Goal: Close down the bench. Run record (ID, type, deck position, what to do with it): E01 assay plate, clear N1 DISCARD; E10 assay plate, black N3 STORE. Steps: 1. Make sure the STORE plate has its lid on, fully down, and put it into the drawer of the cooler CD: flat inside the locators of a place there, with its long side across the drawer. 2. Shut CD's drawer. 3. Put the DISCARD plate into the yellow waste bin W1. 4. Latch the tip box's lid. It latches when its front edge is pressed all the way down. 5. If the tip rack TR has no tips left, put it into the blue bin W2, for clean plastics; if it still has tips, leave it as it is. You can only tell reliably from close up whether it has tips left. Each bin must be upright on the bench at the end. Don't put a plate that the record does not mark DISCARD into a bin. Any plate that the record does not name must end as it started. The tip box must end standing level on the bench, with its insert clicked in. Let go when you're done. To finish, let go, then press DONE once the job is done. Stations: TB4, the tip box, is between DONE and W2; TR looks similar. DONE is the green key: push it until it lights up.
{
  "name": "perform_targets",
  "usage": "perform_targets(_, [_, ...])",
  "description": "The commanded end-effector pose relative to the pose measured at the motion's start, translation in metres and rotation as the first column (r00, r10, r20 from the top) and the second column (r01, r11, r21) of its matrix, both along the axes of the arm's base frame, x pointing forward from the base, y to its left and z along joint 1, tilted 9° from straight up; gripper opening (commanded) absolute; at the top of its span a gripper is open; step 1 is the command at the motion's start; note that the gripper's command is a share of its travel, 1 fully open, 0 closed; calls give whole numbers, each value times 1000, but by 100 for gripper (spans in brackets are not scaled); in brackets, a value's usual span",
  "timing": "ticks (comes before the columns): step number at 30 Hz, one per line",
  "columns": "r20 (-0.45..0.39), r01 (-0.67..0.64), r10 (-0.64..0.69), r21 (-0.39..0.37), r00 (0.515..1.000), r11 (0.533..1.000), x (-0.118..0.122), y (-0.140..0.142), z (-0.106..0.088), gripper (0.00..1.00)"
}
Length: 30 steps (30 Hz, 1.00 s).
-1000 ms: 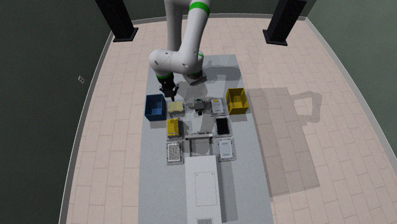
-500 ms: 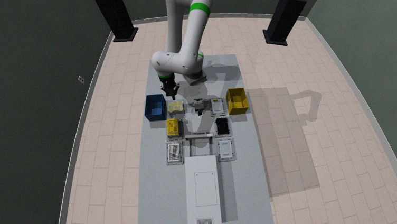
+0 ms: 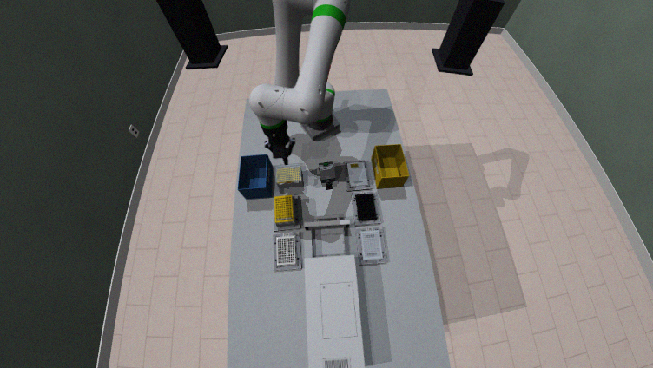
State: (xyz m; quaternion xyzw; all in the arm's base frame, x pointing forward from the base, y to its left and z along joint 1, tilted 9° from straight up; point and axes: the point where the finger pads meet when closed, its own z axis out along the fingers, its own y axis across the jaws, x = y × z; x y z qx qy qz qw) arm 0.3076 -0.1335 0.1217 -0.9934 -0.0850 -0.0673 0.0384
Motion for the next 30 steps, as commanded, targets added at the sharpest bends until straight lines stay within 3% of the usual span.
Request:
perform_targets(1, [1,0,0,-1,1000,1000,1,0,-4,10])
perform_targets(30, [1,0,0,-1,1000,1000,5,3,-36,10])
